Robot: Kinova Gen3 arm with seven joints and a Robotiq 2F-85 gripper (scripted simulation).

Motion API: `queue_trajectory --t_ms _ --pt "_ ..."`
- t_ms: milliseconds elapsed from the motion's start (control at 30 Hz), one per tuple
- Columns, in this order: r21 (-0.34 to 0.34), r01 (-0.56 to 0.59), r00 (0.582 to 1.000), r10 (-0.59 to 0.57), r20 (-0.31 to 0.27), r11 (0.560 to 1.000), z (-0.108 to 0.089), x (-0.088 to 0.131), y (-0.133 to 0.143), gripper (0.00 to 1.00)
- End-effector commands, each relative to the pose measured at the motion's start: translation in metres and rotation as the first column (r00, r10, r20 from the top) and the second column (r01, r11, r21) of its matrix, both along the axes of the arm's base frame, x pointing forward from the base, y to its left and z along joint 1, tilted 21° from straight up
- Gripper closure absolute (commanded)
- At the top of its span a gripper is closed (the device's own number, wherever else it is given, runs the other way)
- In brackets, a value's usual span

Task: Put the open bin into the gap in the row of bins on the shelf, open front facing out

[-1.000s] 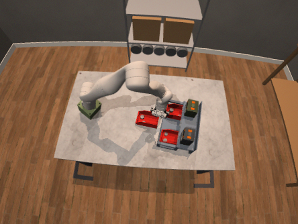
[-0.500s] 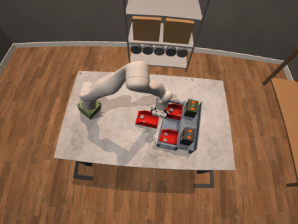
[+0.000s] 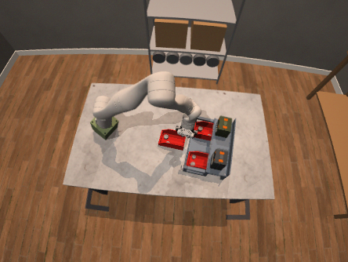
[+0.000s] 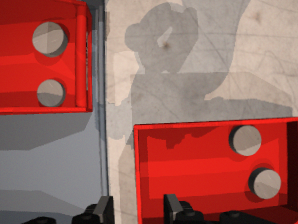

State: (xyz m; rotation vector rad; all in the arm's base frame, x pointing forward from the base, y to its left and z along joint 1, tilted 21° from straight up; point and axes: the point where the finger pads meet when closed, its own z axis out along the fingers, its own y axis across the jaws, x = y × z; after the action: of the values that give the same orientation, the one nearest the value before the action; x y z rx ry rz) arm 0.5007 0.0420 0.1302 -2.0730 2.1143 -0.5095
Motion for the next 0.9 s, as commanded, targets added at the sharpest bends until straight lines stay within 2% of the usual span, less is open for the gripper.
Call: queue_trajectory --t_ms 0,867 --pt "0.000 0.001 1.000 -0.002 0.002 1.000 -0.0045 0.0037 0.0002 0.61" --pt "0.000 0.002 1.000 -0.002 0.002 1.000 -0.0138 0.0041 -0.0022 0.61"
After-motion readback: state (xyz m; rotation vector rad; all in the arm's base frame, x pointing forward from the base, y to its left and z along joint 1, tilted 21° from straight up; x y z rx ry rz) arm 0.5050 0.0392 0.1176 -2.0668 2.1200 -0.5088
